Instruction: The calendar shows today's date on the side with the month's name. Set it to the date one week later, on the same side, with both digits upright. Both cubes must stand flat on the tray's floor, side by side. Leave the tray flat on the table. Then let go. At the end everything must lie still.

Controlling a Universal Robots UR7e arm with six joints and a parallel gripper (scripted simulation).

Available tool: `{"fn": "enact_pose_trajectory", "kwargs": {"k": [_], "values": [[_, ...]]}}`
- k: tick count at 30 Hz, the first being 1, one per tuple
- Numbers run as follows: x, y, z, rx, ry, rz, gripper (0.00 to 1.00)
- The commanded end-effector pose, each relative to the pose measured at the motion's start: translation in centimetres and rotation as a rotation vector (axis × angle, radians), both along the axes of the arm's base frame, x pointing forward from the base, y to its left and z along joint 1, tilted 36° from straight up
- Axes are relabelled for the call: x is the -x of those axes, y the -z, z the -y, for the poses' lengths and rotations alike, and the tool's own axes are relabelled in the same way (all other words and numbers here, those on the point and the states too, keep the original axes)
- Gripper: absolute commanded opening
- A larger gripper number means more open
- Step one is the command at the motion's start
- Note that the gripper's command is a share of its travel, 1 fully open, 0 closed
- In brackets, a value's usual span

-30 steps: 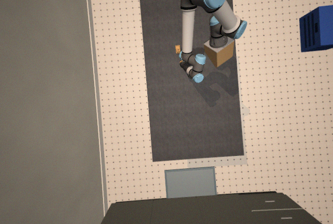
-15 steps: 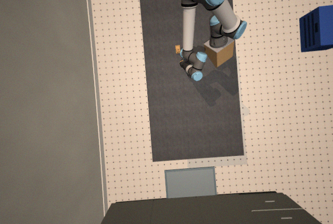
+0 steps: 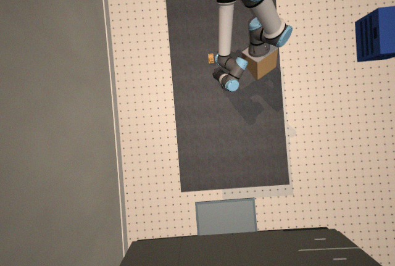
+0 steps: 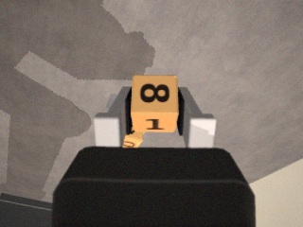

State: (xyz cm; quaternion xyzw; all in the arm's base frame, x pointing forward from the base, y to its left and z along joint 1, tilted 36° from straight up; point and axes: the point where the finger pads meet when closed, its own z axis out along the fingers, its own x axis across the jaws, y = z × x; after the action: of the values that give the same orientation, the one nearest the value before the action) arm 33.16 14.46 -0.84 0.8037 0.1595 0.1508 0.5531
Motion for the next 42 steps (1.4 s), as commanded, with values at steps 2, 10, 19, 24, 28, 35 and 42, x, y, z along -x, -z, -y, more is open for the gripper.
{"fn": "enact_pose_trajectory", "kwargs": {"k": [2,10,19,24,28,35,42], "values": [[-0.1,-0.19,-0.12,-0.04,-0.013,-0.015,0.57],[-0.17,-0.33,-0.19,-0.063,-0.024,-0.024,0.57],[-0.2,-0.38,-0.22,-0.071,-0.028,-0.027,0.57],[-0.19,-0.38,-0.2,-0.075,-0.027,-0.029,0.57],[-0.14,-0.36,-0.11,-0.091,-0.023,-0.039,0.57],[-0.03,-0.33,0.14,-0.173,-0.016,-0.084,0.57],[-0.08,-0.43,0.1,-0.244,-0.026,-0.117,0.57]]}}
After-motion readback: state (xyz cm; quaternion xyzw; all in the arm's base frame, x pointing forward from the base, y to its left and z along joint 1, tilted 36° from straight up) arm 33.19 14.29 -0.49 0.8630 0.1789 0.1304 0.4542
